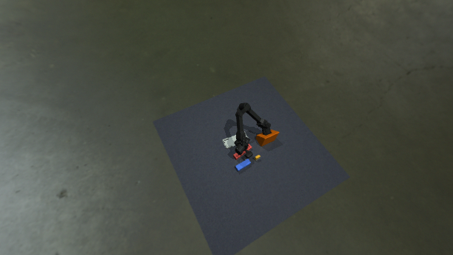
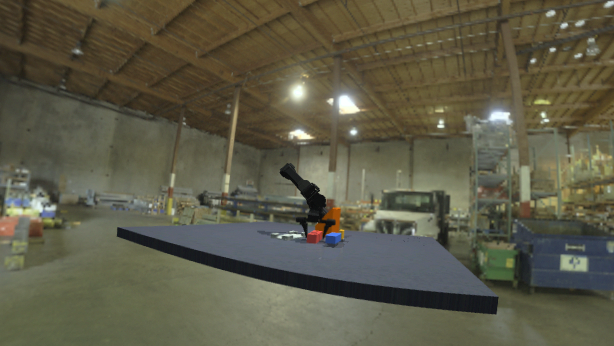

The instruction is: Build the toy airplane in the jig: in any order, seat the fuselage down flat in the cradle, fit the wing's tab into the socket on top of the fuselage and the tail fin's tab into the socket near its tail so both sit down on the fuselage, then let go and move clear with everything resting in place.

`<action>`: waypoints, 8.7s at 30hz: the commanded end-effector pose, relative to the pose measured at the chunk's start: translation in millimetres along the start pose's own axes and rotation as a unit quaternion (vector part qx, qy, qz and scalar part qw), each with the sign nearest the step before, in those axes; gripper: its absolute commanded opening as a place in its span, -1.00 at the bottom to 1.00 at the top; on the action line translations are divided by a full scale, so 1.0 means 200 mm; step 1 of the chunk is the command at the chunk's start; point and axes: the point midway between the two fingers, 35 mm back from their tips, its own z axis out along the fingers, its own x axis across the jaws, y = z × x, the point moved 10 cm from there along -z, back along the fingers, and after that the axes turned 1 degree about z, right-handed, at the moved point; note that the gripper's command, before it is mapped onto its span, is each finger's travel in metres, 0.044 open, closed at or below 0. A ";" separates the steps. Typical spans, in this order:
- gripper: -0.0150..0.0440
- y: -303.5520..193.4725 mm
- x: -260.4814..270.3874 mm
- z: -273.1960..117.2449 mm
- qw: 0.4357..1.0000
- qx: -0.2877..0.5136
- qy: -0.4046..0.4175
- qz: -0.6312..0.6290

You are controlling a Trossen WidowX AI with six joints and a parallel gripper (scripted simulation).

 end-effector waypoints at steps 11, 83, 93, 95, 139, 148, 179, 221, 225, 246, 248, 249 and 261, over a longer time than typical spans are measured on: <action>0.00 -0.01 0.01 0.01 1.000 0.003 -0.003 -0.005; -0.49 0.01 -0.30 -0.49 0.999 -0.001 0.011 0.039; -0.49 -0.01 -0.44 -0.42 0.998 -0.001 0.009 0.062; -0.49 -0.02 -0.47 -0.40 0.998 -0.001 0.008 0.066; 0.18 -0.09 -0.65 -0.30 0.995 0.003 -0.004 0.100; 0.18 -0.09 -0.65 -0.26 0.995 0.003 -0.004 0.100; -0.12 -0.09 -0.66 -0.11 0.995 0.003 -0.003 0.103; 1.00 -0.05 -0.65 -0.64 0.996 0.003 -0.003 0.094; 1.00 -0.05 -0.65 -0.62 0.999 0.003 -0.003 0.049; 1.00 0.38 0.40 -0.56 0.999 0.000 0.007 0.049; 1.00 0.39 0.50 -0.54 0.999 0.000 0.003 0.051; 1.00 0.39 0.51 -0.53 0.999 0.000 0.003 0.052; 1.00 0.39 0.51 -0.36 0.999 0.000 0.002 0.052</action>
